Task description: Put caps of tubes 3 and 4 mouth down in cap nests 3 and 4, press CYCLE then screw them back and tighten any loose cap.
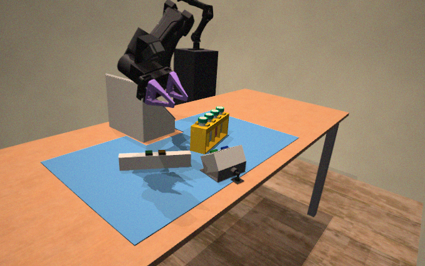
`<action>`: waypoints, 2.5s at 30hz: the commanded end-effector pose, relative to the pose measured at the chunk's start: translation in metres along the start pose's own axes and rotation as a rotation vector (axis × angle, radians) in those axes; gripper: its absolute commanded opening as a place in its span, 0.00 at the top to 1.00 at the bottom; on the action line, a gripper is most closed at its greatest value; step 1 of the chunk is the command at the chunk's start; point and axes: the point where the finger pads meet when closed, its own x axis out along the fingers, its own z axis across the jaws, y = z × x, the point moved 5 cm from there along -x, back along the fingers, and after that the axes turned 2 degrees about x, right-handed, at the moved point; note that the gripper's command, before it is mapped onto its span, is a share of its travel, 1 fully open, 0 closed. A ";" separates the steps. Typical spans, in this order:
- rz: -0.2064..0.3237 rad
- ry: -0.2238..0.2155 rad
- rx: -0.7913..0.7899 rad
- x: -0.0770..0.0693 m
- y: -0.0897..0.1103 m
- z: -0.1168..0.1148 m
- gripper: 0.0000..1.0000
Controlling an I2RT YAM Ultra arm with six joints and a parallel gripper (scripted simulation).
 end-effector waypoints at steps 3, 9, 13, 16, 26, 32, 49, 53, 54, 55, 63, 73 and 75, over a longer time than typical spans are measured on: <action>-0.009 0.001 -0.012 -0.002 -0.005 0.001 0.51; -0.009 0.001 -0.012 -0.002 -0.005 0.001 0.51; -0.009 0.001 -0.012 -0.002 -0.005 0.001 0.51; -0.009 0.001 -0.012 -0.002 -0.005 0.001 0.51; 0.019 0.033 0.005 0.000 -0.003 0.006 0.51; 0.152 0.160 0.081 0.017 0.011 0.015 0.51; 0.391 0.297 0.148 0.018 0.040 0.042 0.51; 0.451 0.321 0.159 0.016 0.049 0.052 0.51; 0.451 0.321 0.159 0.015 0.050 0.053 0.51; 0.451 0.321 0.159 0.015 0.050 0.053 0.51; 0.582 0.362 0.178 0.009 0.065 0.072 0.51; 0.709 0.390 0.193 -0.004 0.082 0.097 0.51; 0.709 0.390 0.193 -0.004 0.082 0.097 0.51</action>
